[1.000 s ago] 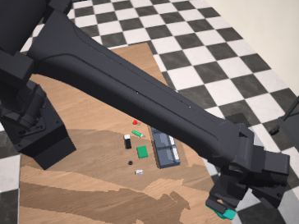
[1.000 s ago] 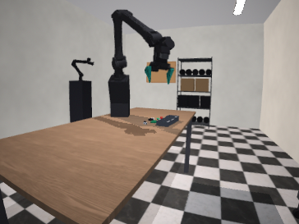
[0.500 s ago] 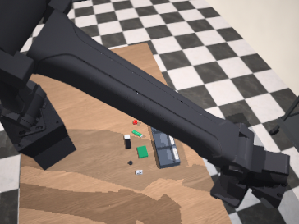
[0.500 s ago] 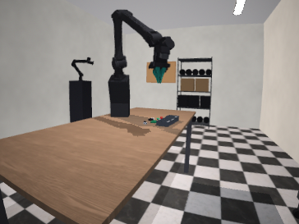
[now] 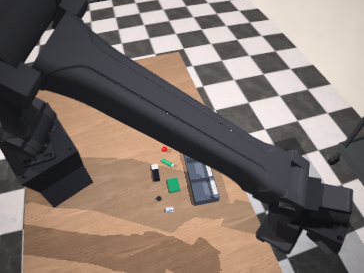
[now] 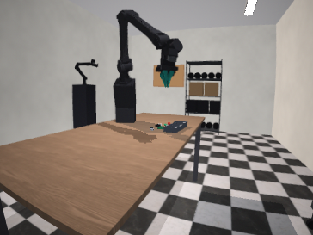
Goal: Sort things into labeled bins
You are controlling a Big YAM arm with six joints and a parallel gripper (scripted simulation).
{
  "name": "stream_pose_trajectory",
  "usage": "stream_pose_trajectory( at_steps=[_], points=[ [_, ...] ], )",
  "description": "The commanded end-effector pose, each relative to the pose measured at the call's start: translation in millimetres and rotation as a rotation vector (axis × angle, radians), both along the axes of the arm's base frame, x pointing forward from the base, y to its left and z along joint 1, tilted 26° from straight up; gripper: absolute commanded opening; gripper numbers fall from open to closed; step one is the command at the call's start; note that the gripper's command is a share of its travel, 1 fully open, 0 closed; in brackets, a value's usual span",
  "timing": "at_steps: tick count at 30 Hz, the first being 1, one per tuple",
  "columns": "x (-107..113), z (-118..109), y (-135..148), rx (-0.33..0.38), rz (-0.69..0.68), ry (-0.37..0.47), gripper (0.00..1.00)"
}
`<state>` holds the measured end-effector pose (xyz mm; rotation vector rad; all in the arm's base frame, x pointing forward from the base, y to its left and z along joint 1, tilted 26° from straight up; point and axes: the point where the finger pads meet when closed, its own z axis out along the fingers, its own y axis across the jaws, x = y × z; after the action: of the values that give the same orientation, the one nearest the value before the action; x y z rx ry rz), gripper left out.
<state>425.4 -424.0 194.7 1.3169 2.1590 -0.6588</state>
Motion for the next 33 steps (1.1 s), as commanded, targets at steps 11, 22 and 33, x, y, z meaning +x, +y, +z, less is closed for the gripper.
stream_pose_trajectory(
  at_steps=[11,22,33],
  points=[
    [4,-37,-24,-0.011,-0.001,-0.006,0.08],
    [19,-57,1,0.001,0.128,0.037,0.08],
    [31,-97,62,0.035,0.224,0.122,0.08]
  ],
)
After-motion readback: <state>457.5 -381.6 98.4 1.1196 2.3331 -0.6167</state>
